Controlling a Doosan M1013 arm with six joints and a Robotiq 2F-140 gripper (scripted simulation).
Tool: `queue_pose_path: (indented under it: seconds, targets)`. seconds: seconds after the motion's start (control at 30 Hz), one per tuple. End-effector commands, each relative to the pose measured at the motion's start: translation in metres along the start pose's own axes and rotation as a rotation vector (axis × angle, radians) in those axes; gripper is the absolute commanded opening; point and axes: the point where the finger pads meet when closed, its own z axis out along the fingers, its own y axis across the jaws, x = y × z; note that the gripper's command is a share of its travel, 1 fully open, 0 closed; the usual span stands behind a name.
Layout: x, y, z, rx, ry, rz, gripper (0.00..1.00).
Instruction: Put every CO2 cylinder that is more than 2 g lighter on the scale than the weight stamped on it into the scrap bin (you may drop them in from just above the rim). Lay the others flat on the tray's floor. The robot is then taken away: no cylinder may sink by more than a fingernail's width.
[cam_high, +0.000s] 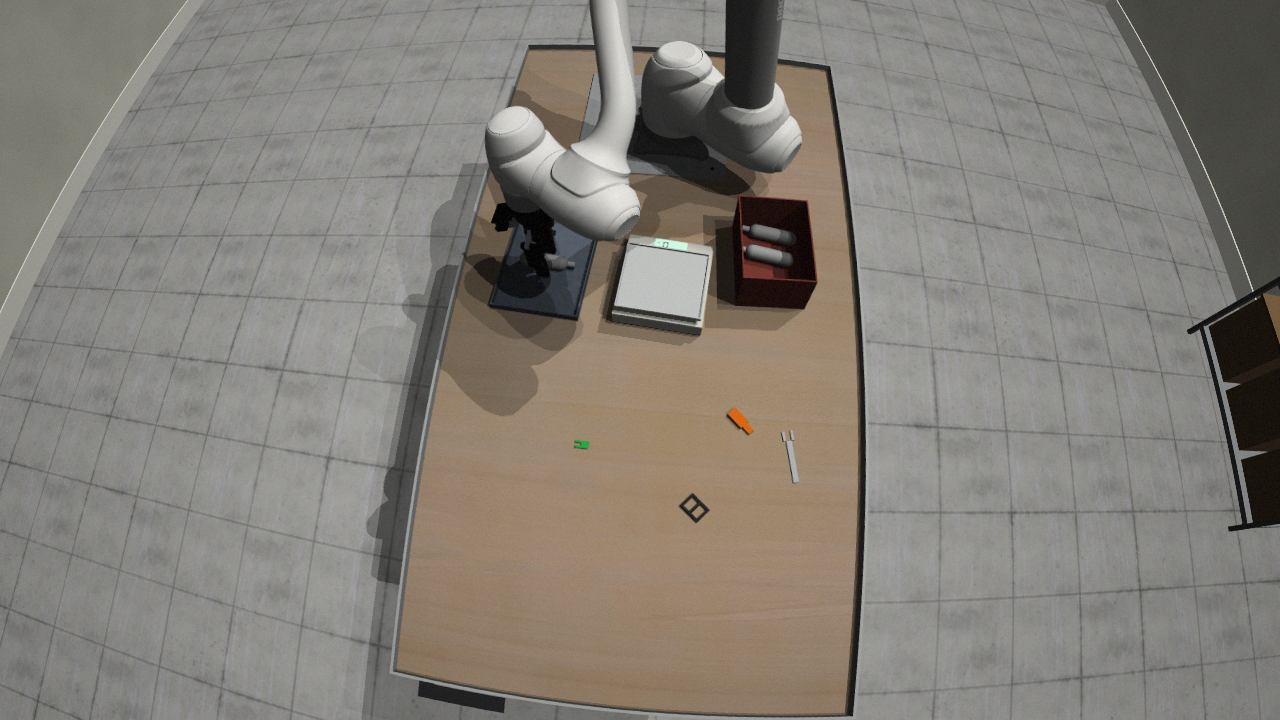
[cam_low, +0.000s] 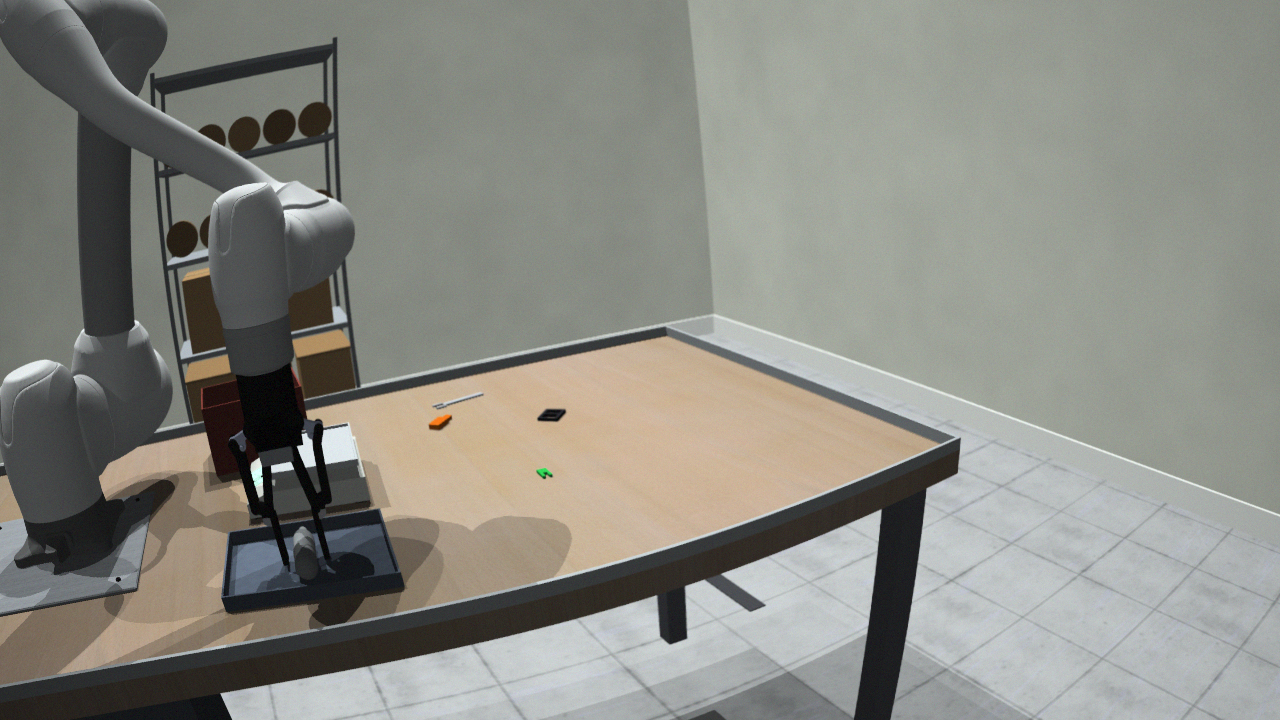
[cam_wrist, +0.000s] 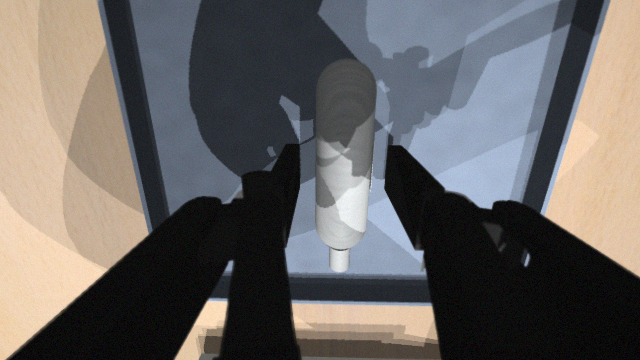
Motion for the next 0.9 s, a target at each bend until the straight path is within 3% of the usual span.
queue_pose_path:
  seconds: [0.0,0.87]
  targets:
    - [0.0001,-0.0004,-0.0005,0.001,0.000,0.000,0.41]
    - [0.0001,-0.0004,-0.0053,0.001,0.000,0.000,0.41]
